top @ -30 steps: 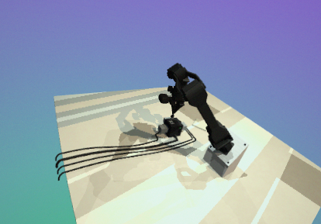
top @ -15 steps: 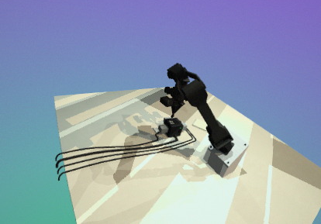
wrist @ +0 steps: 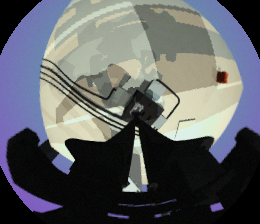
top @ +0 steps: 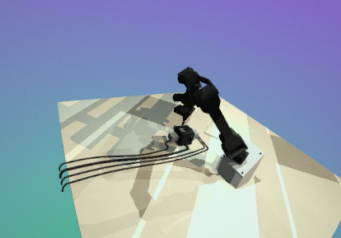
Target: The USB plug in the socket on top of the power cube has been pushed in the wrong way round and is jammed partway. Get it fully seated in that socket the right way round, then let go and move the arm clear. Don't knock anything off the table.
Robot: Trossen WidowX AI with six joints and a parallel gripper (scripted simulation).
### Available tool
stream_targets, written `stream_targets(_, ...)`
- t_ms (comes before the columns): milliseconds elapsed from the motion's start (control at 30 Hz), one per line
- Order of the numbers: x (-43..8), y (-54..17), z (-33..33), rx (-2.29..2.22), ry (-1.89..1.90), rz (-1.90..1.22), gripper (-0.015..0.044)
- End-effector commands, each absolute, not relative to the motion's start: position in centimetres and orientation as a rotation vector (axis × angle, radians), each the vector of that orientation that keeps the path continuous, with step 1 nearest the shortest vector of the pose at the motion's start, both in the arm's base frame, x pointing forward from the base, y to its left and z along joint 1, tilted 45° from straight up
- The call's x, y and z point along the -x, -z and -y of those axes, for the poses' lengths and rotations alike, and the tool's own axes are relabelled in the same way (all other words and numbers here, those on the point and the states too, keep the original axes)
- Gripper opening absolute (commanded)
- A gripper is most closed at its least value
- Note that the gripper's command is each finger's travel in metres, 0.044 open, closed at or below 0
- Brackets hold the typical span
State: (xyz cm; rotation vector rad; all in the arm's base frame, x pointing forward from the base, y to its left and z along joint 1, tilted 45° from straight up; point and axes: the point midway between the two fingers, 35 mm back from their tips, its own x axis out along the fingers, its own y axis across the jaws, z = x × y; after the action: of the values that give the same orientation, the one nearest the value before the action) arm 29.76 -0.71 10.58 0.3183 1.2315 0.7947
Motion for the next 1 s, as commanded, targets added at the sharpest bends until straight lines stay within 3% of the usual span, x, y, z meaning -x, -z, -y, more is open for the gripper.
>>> stream_targets(0,-29.68,-10.51,0.66,-0.235,-0.857,-1.188,0.0000)
stream_targets(967,-29.68,-10.50,0.66,0.384,-1.242,-0.790,0.0000)
